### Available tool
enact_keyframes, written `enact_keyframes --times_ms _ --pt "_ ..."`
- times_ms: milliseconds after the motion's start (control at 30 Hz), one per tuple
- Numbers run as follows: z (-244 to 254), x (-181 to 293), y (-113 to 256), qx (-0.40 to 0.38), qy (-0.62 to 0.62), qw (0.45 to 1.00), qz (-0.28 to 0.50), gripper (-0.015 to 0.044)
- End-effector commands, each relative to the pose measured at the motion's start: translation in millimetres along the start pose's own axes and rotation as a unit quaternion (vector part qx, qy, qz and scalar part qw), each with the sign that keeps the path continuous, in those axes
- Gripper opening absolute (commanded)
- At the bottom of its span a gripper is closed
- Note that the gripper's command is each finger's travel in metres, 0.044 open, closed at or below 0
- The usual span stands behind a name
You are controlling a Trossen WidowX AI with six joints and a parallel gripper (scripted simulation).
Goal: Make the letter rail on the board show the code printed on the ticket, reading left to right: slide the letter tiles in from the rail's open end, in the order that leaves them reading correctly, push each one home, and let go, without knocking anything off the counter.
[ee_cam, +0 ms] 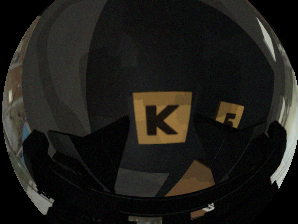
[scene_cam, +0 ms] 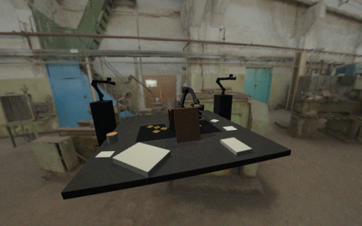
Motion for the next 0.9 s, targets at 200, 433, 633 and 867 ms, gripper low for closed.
enact_keyframes --times_ms 200,433,633,867 --pt "-0.2 0.5 -0.4 0.0 -0.002 1.0 0.002 0.0293" --pt "0.2 0.4 -0.4 0.0 -0.002 1.0 0.002 0.0247" --pt "0.3 0.2 3.1 0.0 -0.002 1.0 0.002 0.0128" --pt "1.1 2.1 5.9 0.0 -0.002 1.0 0.002 0.0"
Point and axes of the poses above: the point midway between the two fingers, 35 mm back from their tips, its own y axis back along the fingers, its own z axis across the jaws, x = y × z, the point moved 7 cm from there along y, back along the fingers, and after that the axes turned 15 degrees about y, right-handed, at the moved point
